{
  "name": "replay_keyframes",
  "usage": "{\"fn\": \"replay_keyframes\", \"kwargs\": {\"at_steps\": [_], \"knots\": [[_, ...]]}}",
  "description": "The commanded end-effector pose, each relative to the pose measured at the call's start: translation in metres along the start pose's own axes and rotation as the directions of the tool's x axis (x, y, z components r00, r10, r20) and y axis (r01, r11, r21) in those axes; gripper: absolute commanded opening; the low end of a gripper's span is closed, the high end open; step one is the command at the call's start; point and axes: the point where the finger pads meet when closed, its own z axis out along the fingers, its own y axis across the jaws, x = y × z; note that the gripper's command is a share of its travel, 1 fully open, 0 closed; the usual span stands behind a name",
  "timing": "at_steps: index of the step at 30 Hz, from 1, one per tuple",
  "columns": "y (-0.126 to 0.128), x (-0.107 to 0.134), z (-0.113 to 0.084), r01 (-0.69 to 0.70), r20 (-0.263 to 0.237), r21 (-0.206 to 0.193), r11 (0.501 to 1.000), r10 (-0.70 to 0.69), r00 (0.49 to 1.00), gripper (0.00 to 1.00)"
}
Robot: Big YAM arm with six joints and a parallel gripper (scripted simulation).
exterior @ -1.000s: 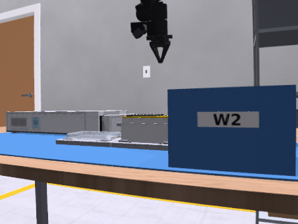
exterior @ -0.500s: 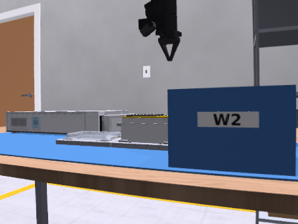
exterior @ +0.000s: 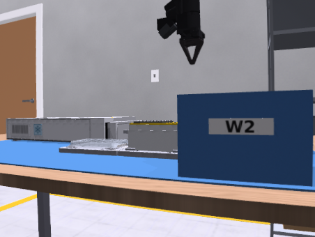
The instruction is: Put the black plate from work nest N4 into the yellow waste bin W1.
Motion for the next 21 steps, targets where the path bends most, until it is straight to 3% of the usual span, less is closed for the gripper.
{"fn": "replay_keyframes", "kwargs": {"at_steps": [1, 2, 3, 8, 14, 16, 21], "knots": [[0.011, 0.012, -0.021, 0.019, 0.026, -0.042, 0.999, -0.018, 1.0, 0.0], [0.015, 0.002, -0.034, 0.045, 0.049, -0.042, 0.998, -0.043, 0.998, 0.0], [0.016, 0.018, -0.02, 0.02, 0.021, -0.066, 0.998, -0.018, 1.0, 0.0], [0.037, 0.028, -0.009, 0.049, 0.005, -0.058, 0.997, -0.048, 0.999, 0.0], [0.04, 0.034, -0.01, 0.047, 0.011, -0.055, 0.997, -0.047, 0.999, 0.0], [0.041, 0.023, -0.021, 0.065, 0.033, -0.037, 0.997, -0.064, 0.997, 0.0], [0.035, 0.028, -0.015, 0.035, 0.019, -0.051, 0.998, -0.034, 0.999, 0.0]]}}
